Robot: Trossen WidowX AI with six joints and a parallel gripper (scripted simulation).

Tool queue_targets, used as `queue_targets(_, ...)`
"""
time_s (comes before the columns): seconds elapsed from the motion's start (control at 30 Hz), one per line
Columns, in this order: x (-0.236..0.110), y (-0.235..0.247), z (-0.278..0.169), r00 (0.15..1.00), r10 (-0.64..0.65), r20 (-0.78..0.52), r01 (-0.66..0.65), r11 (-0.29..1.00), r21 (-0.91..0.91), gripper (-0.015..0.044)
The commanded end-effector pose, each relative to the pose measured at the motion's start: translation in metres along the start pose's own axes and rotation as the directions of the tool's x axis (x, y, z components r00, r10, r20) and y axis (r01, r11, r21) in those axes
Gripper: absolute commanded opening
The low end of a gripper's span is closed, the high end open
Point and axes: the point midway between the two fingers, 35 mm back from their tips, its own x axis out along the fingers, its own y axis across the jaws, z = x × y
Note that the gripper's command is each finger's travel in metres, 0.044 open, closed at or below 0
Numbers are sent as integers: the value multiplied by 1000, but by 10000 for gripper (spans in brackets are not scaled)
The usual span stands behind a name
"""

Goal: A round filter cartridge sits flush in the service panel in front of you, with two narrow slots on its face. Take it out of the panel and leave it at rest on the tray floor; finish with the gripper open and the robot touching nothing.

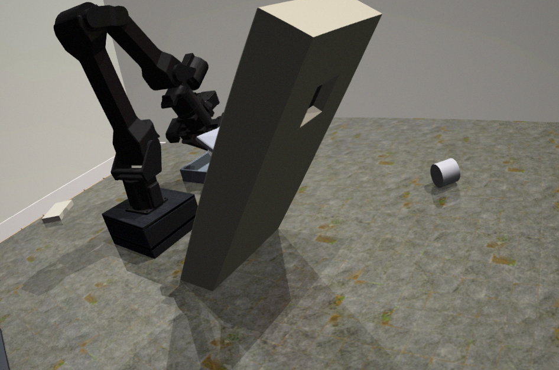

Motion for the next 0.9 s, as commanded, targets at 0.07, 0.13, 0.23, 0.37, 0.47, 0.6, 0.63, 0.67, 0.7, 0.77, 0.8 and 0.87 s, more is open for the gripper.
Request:
queue_targets(0.07, 7, 0, -6, 1000, 2, 3, -1, 1000, -5, 0)
queue_targets(0.13, 4, 0, -4, 1000, 0, -2, 0, 1000, 0, 53)
queue_targets(0.23, 4, 0, -4, 1000, 0, -2, 0, 1000, 0, 131)
queue_targets(0.37, 4, 0, -4, 1000, 0, -2, 0, 1000, 0, 236)
queue_targets(0.47, 4, 0, -4, 1000, 0, -2, 0, 1000, 0, 315)
queue_targets(0.6, 4, 0, -4, 1000, 0, -2, 0, 1000, 0, 420)
queue_targets(0.63, 4, 0, -4, 1000, 0, -2, 0, 1000, 0, 440)
queue_targets(0.67, 4, 0, -4, 1000, 0, -2, 0, 1000, 0, 440)
queue_targets(0.7, 4, 0, -4, 1000, 0, -2, 0, 1000, 0, 440)
queue_targets(0.77, 2, 0, -3, 1000, 0, -2, 0, 1000, 0, 440)
queue_targets(0.8, -3, 0, 1, 1000, 0, -2, 0, 1000, 0, 440)
queue_targets(0.87, -24, 0, 16, 1000, 0, -2, 0, 1000, 0, 440)
